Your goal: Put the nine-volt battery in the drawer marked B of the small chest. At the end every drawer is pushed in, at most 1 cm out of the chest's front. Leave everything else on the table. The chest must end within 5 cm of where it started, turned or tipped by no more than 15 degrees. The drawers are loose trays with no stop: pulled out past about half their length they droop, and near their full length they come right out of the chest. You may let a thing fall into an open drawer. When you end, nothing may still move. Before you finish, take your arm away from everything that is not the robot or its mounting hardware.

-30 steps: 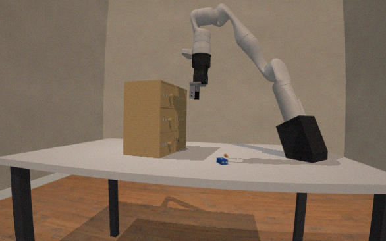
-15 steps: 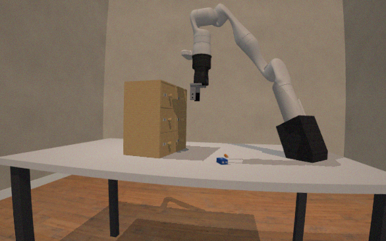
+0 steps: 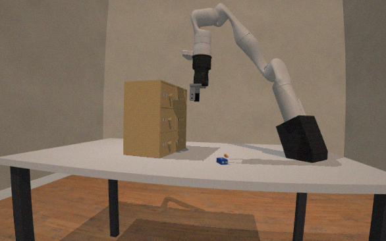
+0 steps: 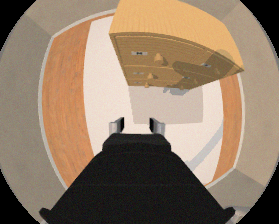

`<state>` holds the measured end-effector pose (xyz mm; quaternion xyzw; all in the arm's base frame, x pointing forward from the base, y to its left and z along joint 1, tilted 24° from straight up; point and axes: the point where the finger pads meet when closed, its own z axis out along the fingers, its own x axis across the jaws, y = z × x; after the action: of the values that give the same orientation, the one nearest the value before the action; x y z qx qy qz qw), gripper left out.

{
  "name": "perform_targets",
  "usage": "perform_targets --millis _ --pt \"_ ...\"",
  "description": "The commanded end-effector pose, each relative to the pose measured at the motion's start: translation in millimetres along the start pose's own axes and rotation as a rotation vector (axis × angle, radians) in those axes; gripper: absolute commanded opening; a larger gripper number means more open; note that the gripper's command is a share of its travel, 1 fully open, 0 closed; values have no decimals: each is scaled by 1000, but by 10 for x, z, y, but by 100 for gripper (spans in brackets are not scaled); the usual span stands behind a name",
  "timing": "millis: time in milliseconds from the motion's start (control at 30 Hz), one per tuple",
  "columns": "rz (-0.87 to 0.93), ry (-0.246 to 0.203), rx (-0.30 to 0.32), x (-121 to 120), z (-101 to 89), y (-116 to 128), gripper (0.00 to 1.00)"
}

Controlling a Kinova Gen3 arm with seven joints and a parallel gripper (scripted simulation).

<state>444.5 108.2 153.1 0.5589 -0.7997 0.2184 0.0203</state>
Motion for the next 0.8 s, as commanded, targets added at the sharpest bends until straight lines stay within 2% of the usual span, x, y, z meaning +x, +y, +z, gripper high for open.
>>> perform_targets --millis 0,767 --pt "-3 -1 7 -6 -4 4 100" --pt "-3 -1 90 -7 66 -42 100"
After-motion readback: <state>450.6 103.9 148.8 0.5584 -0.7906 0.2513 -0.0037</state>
